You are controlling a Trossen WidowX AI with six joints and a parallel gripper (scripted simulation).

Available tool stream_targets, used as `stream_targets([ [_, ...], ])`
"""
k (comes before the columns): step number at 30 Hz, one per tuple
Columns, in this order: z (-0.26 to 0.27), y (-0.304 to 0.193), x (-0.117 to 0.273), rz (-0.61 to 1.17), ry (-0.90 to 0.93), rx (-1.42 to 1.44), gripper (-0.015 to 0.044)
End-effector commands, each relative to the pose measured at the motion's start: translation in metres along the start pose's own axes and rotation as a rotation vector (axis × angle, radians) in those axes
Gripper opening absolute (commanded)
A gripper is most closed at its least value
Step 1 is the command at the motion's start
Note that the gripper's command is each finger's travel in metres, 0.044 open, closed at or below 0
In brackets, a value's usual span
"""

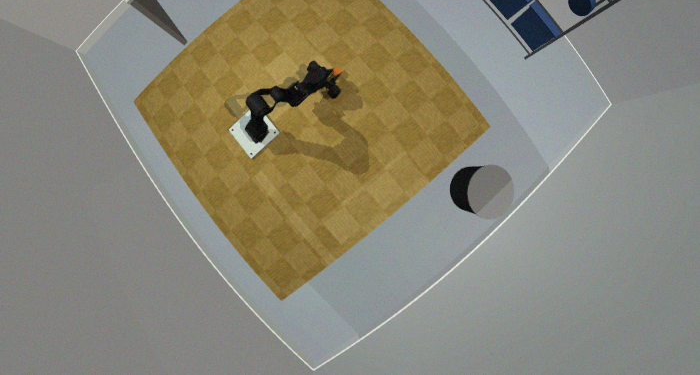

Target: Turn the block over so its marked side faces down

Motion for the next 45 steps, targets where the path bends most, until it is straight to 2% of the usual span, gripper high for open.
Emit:
stream_targets([
  [1,0.0011,-0.0033,0.0001,-0.005,0.002,0.004,0.0000],
  [11,0.0011,-0.0033,0.0001,-0.005,0.002,0.004,0.0000],
  [28,0.0011,-0.0033,0.0001,-0.005,0.002,0.004,0.0440],
  [45,0.0011,-0.0033,0.0001,-0.005,0.002,0.004,0.0440],
])
Point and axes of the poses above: the point midway between the two fingers, 35 mm back from their tips, its own x axis back along the fingers, its own z axis across the jaws, y = z × x, the point moved 10 cm from there along x, back along the fingers, and after that the axes turned 15 degrees about x, right-handed, at the moved point
